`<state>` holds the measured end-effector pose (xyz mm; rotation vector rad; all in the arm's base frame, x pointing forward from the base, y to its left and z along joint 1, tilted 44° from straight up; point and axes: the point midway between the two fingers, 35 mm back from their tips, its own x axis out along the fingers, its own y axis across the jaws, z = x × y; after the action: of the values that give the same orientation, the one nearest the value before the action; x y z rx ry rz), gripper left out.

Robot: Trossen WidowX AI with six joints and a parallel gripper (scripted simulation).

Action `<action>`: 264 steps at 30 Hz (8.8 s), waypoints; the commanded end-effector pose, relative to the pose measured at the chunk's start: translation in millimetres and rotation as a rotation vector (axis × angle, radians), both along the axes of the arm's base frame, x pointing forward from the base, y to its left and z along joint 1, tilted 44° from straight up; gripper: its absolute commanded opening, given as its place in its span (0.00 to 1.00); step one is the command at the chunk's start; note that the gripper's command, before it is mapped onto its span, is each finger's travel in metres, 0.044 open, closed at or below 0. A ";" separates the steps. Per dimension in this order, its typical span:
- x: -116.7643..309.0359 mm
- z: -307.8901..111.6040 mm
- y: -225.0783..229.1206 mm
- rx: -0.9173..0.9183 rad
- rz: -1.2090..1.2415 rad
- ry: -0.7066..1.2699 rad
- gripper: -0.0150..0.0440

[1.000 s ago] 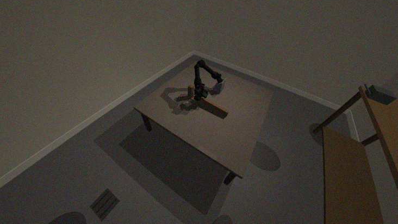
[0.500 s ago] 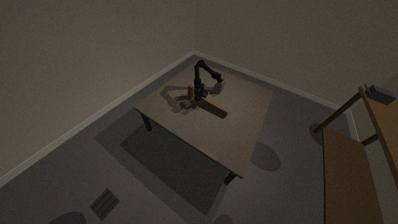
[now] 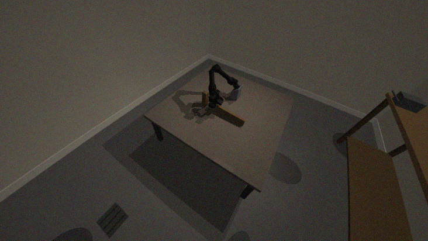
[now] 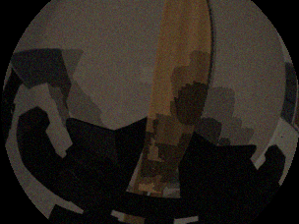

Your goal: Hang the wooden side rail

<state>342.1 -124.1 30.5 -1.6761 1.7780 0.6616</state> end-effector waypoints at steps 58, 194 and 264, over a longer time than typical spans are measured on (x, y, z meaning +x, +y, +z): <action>0.6 8.3 -4.6 -0.002 0.003 -0.009 0.25; -0.3 18.2 -15.8 -0.003 0.003 -0.009 0.25; 0.6 24.4 -20.7 -0.003 0.003 -0.009 0.25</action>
<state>340.2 -144.4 50.0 -1.6769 1.7788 0.6631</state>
